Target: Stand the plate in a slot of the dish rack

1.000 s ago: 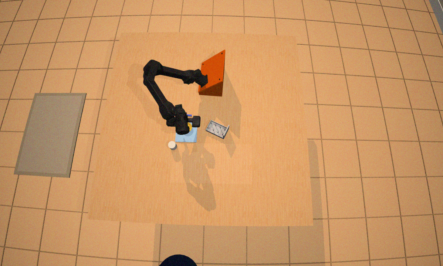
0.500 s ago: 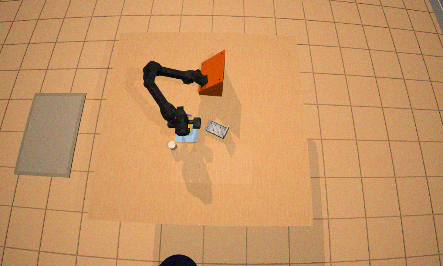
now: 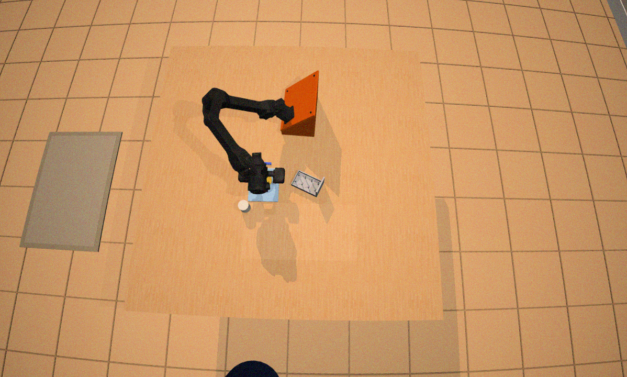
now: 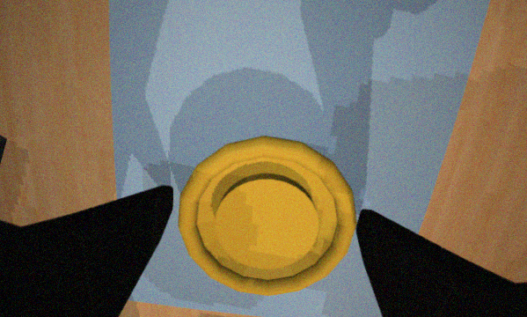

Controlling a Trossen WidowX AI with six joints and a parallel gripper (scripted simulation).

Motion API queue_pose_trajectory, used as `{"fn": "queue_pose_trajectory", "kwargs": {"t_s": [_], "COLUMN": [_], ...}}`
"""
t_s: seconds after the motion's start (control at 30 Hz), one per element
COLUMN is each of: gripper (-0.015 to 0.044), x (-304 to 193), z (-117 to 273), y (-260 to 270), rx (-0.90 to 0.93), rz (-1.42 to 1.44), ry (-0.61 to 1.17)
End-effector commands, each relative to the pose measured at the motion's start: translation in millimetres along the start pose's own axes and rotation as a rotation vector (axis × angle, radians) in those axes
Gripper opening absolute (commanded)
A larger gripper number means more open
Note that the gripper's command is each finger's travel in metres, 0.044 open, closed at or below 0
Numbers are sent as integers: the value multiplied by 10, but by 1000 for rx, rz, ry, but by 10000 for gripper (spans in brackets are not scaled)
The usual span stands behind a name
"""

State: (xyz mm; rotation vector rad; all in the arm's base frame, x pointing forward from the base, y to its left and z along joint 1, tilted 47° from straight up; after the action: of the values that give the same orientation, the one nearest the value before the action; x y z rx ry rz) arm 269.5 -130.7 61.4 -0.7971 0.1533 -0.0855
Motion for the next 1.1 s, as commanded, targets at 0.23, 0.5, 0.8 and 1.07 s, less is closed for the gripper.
{"fn": "queue_pose_trajectory", "kwargs": {"t_s": [0.23, 0.5, 0.8, 1.07], "gripper": [335, 262, 26, 0], "x": [-10, -10, 84, 134], "z": [-17, -17, 370, 771], "y": [3, 3, 22, 36], "rx": [-5, -5, 4, 9], "rz": [8, 8, 37, 66], "ry": [3, 3, -18, -36]}}
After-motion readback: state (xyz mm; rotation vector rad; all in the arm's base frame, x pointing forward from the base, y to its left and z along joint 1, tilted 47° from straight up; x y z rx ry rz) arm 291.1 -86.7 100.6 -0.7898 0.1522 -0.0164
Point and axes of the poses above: the point midway between the two fingers, 35 mm back from their tips, its own z axis back along the fingers, its own y axis across the jaws, x = y × z, the point moved 3 cm from there along z, back along the fingers, and after that the axes turned 7 degrees about z, right-handed, at the moved point
